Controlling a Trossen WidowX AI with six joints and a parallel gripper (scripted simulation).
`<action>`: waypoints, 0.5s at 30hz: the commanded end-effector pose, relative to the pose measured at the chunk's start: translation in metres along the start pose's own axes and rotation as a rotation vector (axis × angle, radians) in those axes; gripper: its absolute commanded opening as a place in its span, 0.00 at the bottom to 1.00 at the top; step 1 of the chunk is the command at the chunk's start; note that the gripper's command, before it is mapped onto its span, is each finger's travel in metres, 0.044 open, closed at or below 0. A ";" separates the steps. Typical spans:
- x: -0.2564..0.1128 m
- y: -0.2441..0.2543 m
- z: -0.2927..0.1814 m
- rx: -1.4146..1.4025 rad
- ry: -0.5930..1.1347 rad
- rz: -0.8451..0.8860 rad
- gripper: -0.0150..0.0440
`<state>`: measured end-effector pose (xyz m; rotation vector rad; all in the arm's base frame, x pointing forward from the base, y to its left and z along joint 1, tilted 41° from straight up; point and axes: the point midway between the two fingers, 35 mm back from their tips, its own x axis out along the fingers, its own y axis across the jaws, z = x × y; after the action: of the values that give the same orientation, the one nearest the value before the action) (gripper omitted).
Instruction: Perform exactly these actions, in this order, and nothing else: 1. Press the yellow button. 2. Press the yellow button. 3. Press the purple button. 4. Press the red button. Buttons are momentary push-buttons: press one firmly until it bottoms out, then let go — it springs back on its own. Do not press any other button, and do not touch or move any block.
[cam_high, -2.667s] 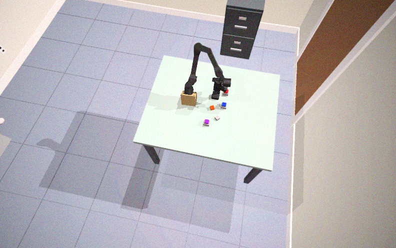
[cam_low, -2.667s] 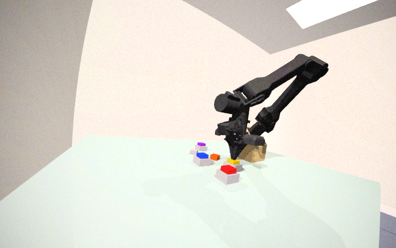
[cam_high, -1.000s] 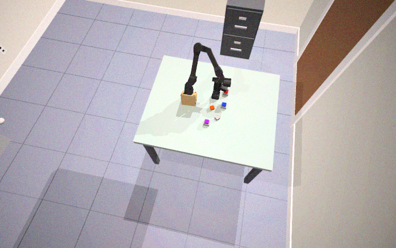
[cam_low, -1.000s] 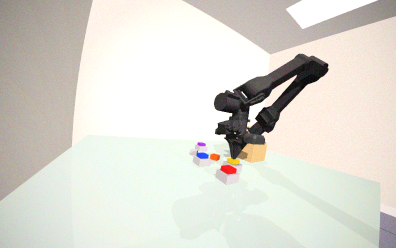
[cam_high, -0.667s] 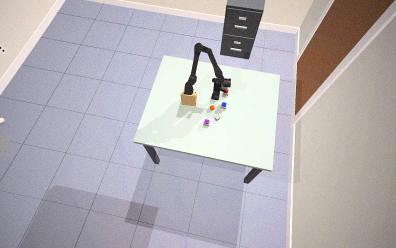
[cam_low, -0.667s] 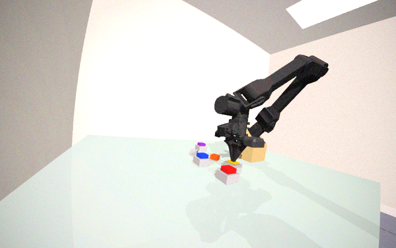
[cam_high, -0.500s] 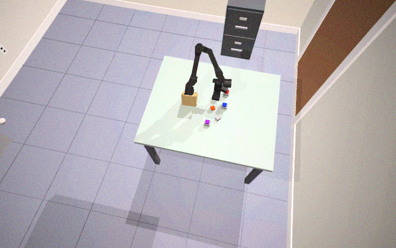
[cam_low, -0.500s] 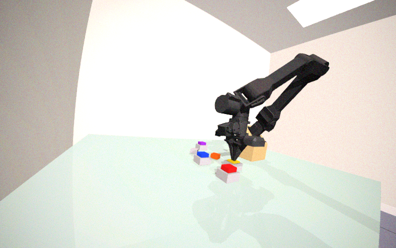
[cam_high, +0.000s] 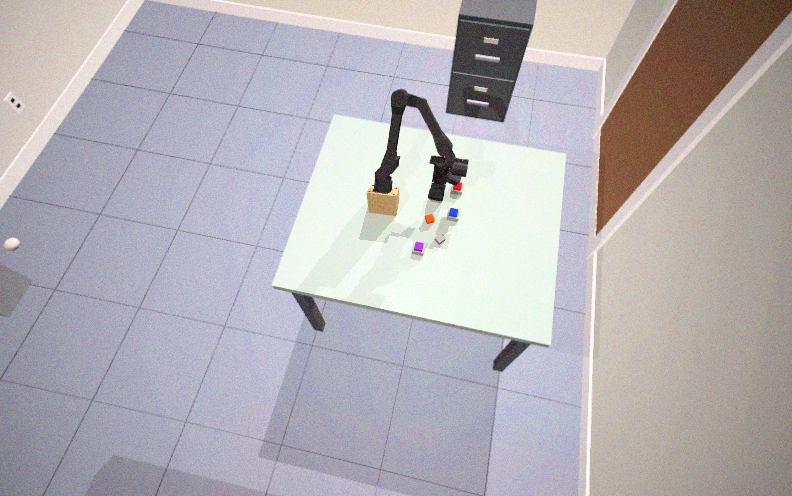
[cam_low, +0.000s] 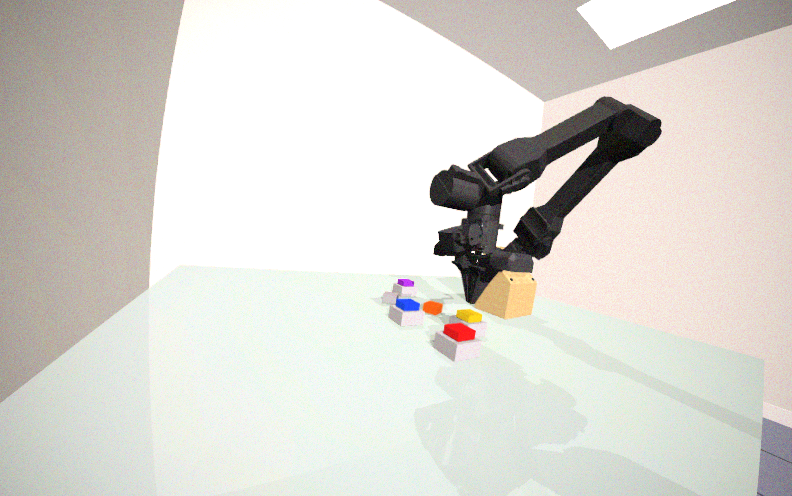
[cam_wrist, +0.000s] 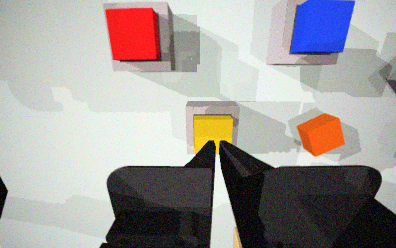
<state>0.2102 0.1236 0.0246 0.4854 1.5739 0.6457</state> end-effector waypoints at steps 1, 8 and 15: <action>-0.009 0.001 -0.001 -0.006 0.001 0.000 0.29; -0.059 -0.001 0.001 -0.016 0.003 -0.011 0.29; -0.071 0.001 0.000 -0.006 0.001 -0.003 0.29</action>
<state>0.2184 0.0817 0.0734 0.4838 1.5700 0.6456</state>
